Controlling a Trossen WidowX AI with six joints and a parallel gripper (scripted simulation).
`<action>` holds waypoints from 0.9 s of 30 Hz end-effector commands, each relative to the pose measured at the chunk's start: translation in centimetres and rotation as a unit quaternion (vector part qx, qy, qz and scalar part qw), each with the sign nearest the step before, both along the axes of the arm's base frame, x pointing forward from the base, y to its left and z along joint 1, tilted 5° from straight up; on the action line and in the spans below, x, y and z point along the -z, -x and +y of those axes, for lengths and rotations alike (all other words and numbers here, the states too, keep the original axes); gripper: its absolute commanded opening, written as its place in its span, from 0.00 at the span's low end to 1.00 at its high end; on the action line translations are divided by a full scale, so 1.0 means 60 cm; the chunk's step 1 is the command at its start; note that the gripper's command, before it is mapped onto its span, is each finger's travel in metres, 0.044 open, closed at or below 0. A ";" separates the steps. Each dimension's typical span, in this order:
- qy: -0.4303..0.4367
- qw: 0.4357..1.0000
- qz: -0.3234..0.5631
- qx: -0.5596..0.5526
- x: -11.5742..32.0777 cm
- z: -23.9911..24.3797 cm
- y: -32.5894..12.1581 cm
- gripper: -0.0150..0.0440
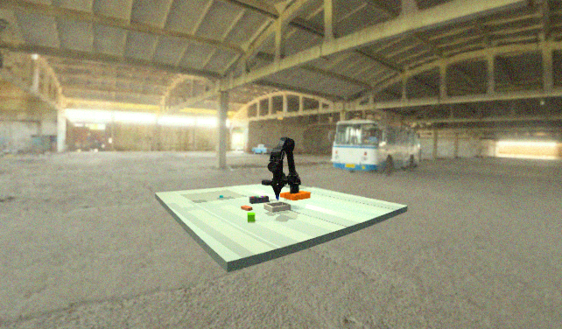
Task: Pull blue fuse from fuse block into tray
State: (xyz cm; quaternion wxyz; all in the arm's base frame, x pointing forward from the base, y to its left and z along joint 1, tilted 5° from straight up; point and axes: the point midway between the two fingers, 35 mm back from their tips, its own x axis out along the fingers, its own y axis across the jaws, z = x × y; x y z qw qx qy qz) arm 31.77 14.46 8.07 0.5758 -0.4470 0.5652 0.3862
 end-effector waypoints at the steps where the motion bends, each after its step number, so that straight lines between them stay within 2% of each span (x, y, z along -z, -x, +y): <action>1: 0.003 1.000 0.006 0.001 0.017 -0.002 0.001 0.25; 15: 0.003 1.000 0.006 0.001 0.040 -0.004 0.001 0.25; 27: 0.001 1.000 0.002 0.002 0.034 -0.003 0.000 0.79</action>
